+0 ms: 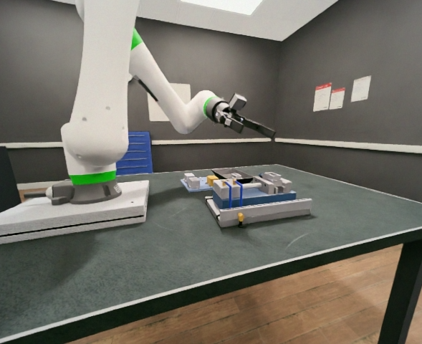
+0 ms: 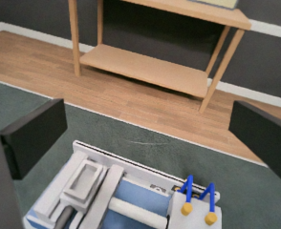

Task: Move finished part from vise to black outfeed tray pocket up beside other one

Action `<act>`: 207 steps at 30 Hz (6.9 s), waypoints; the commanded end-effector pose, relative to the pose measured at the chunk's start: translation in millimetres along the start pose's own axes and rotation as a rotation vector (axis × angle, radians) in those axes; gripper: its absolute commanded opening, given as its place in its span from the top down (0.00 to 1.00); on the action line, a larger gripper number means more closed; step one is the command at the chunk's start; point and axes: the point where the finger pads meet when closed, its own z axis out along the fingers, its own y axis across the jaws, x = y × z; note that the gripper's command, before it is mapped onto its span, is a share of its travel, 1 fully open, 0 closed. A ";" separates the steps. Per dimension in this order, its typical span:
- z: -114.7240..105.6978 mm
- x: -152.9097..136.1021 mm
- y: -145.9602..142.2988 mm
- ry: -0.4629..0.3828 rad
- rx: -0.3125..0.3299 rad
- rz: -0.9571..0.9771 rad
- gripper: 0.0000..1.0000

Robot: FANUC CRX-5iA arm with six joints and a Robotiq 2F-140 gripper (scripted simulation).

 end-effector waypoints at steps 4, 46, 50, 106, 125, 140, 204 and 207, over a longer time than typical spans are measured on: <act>-0.3 0.8 -0.2 0.000 0.001 0.001 0.00; 52.8 -44.2 11.6 -0.805 -0.279 0.224 0.00; 50.0 -46.0 -0.7 -0.898 -0.257 0.251 0.00; 32.9 -24.6 -67.7 -1.218 -0.065 0.357 0.90; 32.9 -24.6 -67.7 -1.218 -0.065 0.357 0.54; 32.9 -24.6 -67.7 -1.218 -0.065 0.357 0.54; 54.3 -79.8 -77.0 -1.218 -0.065 0.358 0.54; 54.8 -81.2 -77.3 -1.218 -0.065 0.358 0.54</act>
